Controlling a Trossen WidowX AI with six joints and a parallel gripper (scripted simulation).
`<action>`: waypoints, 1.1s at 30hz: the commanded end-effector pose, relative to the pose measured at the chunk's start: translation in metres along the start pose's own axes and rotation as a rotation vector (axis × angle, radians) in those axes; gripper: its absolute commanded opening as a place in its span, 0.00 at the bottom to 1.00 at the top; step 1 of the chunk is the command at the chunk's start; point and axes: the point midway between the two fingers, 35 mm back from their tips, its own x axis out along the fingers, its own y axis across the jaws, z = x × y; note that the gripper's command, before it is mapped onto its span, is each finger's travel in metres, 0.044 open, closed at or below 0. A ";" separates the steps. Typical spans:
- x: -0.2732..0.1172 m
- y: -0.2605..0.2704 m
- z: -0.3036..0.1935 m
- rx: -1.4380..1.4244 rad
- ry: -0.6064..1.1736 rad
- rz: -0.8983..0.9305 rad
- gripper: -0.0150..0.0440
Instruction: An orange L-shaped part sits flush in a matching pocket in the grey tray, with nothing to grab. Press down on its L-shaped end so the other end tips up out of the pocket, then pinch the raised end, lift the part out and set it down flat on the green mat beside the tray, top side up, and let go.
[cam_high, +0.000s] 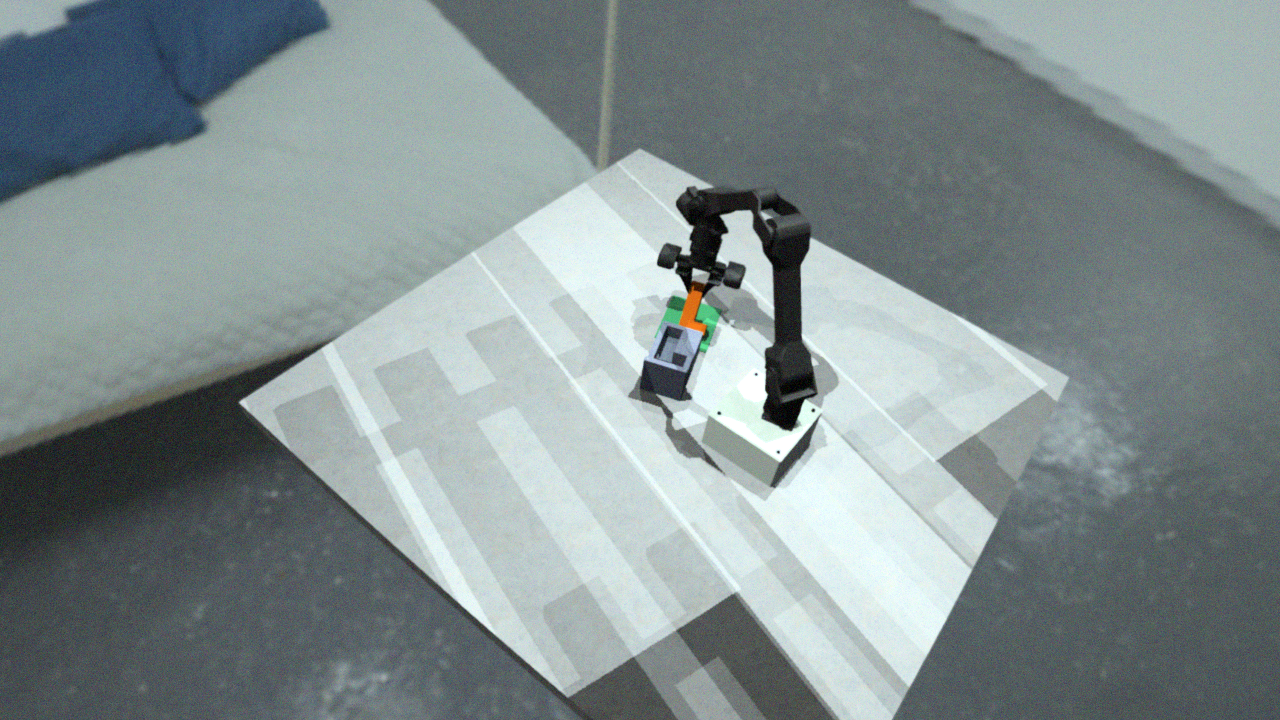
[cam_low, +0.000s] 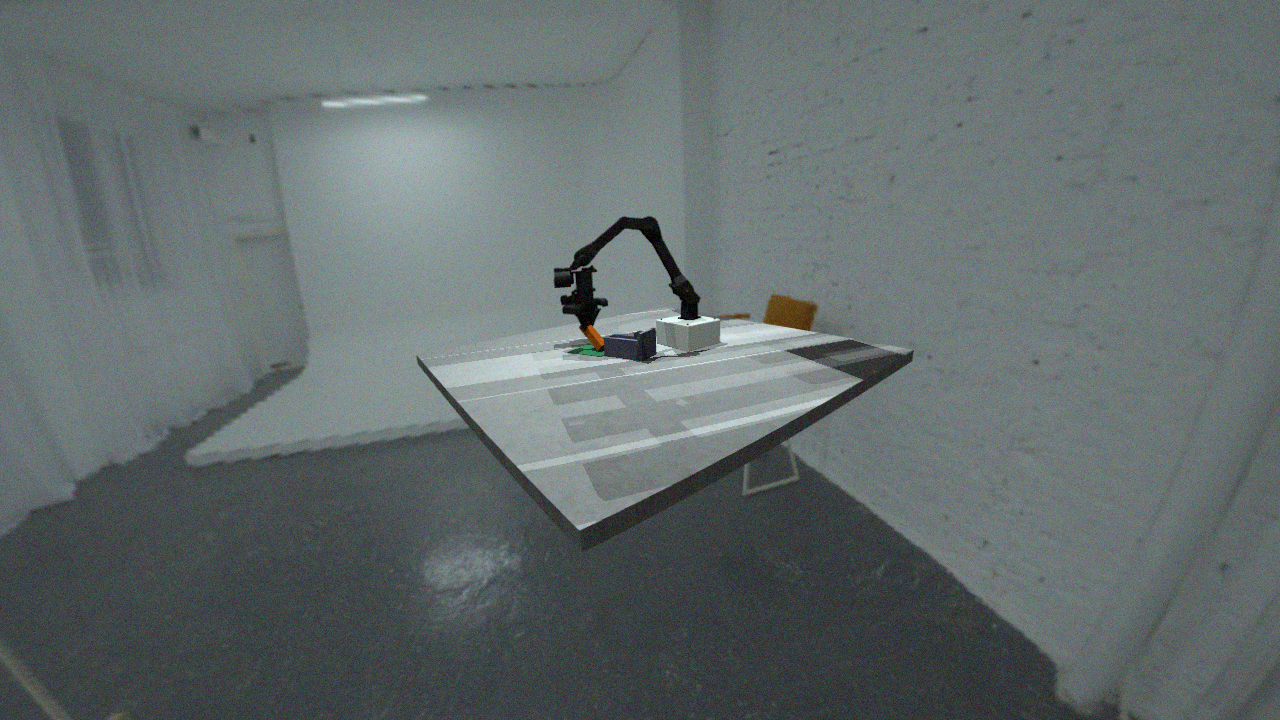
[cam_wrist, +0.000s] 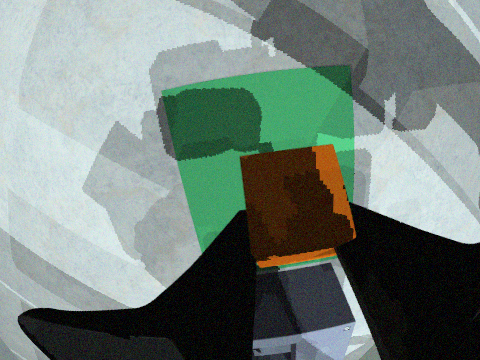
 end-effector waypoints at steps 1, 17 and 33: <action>0.001 0.000 0.000 -0.006 -0.001 -0.001 0.25; -0.015 0.001 0.001 -0.001 0.000 -0.001 0.79; -0.083 0.002 0.003 -0.001 -0.016 0.014 0.93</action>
